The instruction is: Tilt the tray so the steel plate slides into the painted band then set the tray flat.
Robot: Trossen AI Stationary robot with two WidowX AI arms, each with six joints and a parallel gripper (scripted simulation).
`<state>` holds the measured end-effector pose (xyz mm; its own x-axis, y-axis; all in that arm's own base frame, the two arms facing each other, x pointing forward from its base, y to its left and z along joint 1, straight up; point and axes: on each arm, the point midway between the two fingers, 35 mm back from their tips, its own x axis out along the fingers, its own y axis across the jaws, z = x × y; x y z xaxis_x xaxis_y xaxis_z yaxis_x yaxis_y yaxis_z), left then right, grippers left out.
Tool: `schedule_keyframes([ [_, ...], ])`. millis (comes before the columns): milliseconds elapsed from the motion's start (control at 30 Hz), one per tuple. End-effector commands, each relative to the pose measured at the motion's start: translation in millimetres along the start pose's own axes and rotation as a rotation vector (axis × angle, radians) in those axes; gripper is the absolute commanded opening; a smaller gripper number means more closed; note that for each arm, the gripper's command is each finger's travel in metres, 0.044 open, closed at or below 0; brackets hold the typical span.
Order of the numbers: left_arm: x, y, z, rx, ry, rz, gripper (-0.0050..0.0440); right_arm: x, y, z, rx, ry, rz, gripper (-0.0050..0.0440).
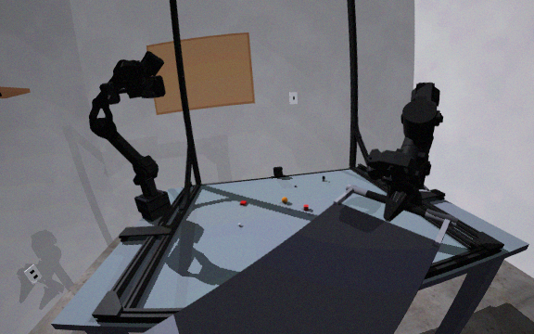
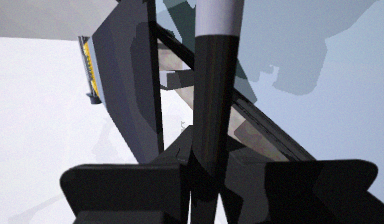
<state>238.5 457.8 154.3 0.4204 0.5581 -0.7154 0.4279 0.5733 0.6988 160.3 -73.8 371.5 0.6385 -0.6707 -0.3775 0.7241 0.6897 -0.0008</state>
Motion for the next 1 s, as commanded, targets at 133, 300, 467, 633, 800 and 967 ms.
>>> schedule_keyframes([
  [133,31,-44,-1,0.000,0.003,-0.101,0.0000,0,0,0,0.002,-0.001,-0.002,0.0440],
  [300,26,-38,-1,0.000,0.003,-0.115,0.0000,0,0,0,0.002,-0.001,-0.002,0.0440],
  [467,18,-28,0,0.000,0.003,-0.101,0.0000,0,0,0,0.002,-0.001,-0.002,0.0440],
  [633,10,-18,0,0.000,0.003,-0.086,0.0000,0,0,0,0.002,-0.001,-0.002,0.0440],
  [800,6,-12,0,0.000,0.003,-0.079,0.0000,0,0,0,0.002,-0.001,-0.002,0.0440],
  [967,4,-10,0,0.000,0.003,-0.073,0.0000,0,0,0,0.002,-0.001,-0.002,0.0440],
])
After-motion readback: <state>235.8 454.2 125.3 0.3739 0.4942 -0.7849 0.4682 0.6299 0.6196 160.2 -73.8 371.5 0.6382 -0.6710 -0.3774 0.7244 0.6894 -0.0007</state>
